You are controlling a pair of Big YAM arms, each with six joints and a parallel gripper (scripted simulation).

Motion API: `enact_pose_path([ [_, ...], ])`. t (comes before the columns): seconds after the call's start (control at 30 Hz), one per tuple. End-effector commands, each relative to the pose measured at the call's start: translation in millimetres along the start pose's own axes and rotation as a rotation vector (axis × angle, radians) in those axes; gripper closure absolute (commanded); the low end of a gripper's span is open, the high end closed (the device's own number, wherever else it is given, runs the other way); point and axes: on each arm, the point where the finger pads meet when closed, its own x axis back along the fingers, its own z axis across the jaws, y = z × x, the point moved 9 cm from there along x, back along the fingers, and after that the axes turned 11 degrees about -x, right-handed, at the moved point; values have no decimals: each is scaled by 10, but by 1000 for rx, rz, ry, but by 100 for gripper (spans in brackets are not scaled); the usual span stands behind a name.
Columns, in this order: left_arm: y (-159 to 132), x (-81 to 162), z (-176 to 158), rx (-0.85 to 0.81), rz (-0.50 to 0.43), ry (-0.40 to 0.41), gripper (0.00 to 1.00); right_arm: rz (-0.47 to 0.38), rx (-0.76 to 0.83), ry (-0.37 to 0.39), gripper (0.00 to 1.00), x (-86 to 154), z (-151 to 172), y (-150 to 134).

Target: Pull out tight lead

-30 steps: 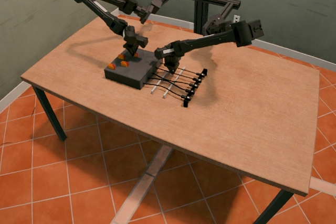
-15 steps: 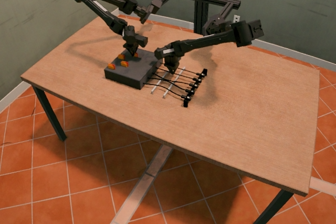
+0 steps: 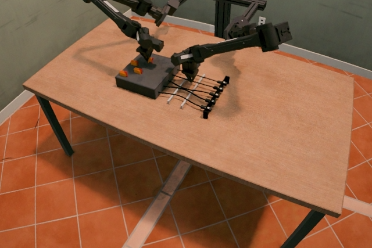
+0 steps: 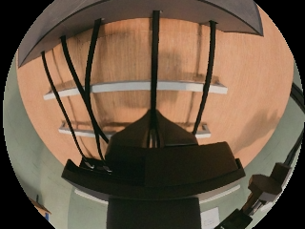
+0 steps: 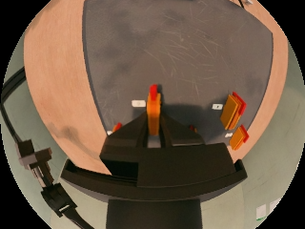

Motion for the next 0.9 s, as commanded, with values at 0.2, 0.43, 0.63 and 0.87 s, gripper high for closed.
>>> enact_pose_path([
  [0.2,10,120,54,-12,-7,36,100,-58,1,-69,95,597,-45,-4],
  [0.43,20,246,139,17,-16,62,100,-45,5,-57,95,506,-28,-42],
  [0.63,17,289,126,15,-14,57,100,-45,5,-57,95,506,-28,-42],
  [0.87,37,283,39,-3,-3,22,100,-45,5,-57,95,506,-28,-42],
])
